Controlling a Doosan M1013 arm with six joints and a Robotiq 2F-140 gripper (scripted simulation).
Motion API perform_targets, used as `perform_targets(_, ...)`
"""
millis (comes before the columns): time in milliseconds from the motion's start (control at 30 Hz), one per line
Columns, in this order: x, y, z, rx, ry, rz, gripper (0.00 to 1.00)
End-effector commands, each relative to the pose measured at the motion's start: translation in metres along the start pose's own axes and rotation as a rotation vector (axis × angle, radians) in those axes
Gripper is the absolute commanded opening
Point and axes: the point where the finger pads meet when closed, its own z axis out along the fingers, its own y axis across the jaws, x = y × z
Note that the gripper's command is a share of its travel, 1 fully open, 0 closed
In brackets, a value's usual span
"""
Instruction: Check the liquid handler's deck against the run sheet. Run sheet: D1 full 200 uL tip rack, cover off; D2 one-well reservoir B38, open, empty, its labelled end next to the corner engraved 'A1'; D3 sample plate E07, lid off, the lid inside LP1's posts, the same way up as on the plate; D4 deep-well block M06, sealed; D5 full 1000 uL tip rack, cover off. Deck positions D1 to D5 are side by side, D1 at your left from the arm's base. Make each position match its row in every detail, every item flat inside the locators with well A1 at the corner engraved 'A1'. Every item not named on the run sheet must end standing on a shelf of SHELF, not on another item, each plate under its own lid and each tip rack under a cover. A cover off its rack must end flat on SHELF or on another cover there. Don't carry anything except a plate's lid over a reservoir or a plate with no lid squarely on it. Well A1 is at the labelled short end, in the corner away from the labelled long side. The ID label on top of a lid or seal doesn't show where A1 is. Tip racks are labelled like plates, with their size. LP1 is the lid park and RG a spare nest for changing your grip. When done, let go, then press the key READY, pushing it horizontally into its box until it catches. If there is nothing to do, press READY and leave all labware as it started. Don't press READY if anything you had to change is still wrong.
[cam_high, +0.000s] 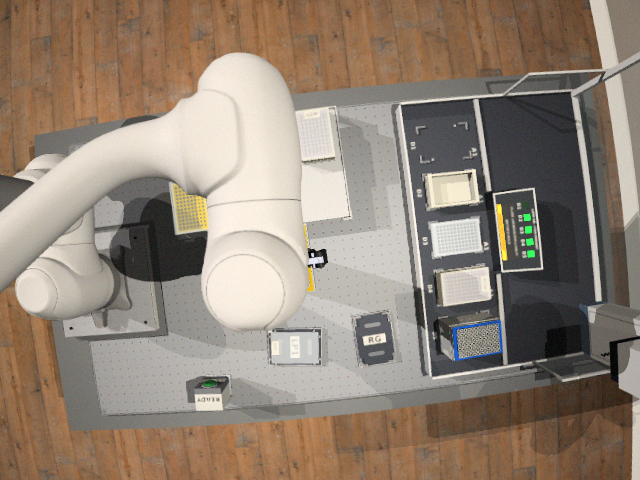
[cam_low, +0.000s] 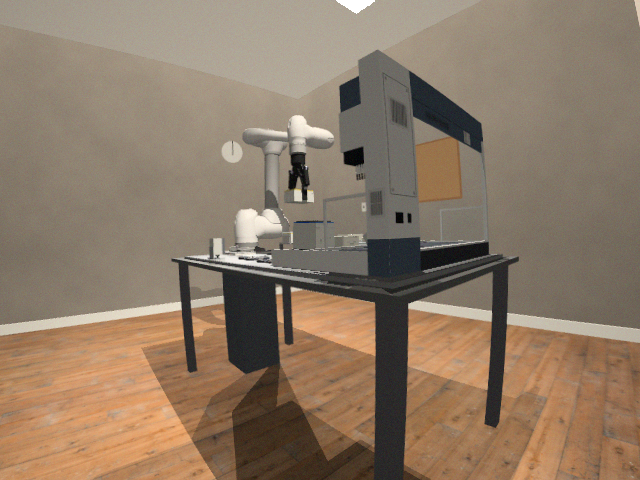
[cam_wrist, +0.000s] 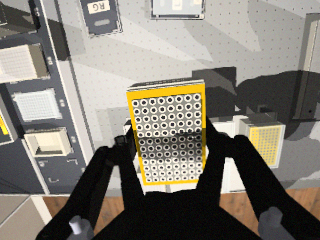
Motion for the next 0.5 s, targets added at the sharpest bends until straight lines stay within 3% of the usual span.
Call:
perform_targets(0,0.000,-0.014,-0.001,0.001,0.000,0.001,0.10)
perform_targets(467,0.002,-0.073,-0.001,0.001,0.000,0.001,0.10)
